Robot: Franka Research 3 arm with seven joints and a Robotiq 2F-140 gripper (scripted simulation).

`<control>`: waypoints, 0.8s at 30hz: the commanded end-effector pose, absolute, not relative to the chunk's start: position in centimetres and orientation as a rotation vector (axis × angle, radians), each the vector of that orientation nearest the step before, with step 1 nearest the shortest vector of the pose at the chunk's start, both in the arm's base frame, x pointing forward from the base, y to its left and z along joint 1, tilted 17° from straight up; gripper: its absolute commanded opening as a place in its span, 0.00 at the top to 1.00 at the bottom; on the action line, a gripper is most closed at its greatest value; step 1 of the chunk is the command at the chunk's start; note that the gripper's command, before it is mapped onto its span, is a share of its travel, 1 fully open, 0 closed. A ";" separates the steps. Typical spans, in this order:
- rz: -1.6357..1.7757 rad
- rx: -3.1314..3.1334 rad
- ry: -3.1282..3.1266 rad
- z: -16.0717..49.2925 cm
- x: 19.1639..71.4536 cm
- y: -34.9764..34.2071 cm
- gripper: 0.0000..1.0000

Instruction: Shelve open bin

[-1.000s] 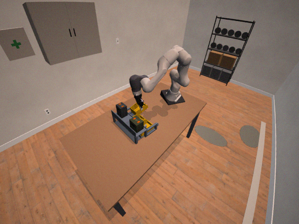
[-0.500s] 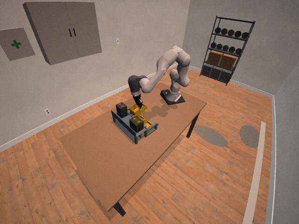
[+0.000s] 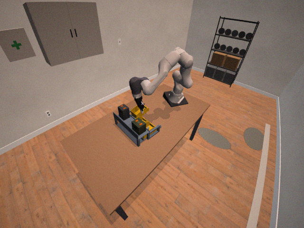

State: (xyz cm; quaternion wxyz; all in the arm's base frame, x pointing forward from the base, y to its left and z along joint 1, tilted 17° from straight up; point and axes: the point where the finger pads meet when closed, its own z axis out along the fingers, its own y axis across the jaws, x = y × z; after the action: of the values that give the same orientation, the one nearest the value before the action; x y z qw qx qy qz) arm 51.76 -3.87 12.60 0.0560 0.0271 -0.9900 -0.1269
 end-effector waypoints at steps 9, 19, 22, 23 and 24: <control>-0.388 0.071 -3.001 12.7 52.3 -3.7 1.00; -0.388 0.071 -3.001 12.7 52.4 -3.7 1.00; -0.388 0.071 -3.001 12.7 52.5 -3.7 1.00; -0.388 0.071 -3.001 12.7 52.5 -3.7 1.00; -0.388 0.071 -3.001 12.7 52.5 -3.7 1.00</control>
State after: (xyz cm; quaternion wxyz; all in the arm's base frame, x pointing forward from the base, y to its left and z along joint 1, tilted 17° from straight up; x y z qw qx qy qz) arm 52.36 -3.85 12.67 0.0568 0.0266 -0.9899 -0.1270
